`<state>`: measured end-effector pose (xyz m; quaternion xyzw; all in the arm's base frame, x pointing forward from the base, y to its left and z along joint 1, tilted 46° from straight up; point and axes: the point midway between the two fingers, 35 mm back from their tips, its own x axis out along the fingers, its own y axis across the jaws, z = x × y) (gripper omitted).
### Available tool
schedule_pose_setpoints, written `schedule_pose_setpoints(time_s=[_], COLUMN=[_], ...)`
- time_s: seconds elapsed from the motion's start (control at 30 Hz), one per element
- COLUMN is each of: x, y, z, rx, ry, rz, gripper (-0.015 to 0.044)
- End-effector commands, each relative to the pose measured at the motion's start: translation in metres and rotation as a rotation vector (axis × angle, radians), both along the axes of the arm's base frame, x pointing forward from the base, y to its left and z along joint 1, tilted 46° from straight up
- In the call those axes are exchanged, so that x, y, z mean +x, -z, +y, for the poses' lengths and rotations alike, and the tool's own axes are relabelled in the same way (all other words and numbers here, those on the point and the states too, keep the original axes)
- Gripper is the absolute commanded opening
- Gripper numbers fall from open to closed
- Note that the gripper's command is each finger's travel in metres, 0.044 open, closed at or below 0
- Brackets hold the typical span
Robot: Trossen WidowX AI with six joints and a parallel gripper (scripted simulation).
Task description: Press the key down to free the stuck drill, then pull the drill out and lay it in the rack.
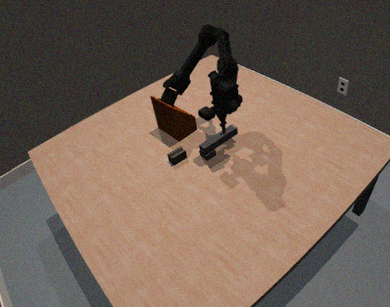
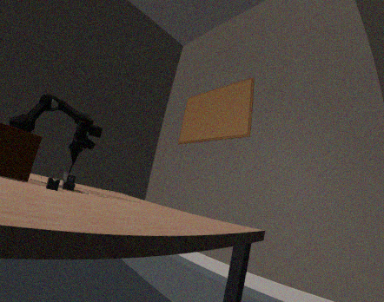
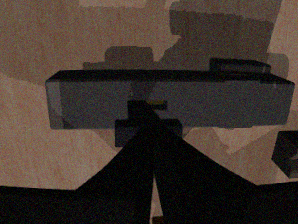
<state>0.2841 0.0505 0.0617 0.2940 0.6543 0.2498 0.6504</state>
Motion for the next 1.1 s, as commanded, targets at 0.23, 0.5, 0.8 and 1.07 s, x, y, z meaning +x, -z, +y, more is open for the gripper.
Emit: schedule_pose_setpoints(time_s=[0.23,0.5,0.8,1.07], x=[-0.007,-0.0072,-0.0072,-0.0072], y=[0.009,0.0105,0.0119,0.0134], z=[0.0155,0.0177,0.0201,0.0224], rx=[0.012,0.012,0.012,0.012], ry=[-0.032,-0.032,-0.032,-0.032], rz=[0.029,0.029,0.029,0.029], gripper=[0.0,0.0,0.0,0.0])
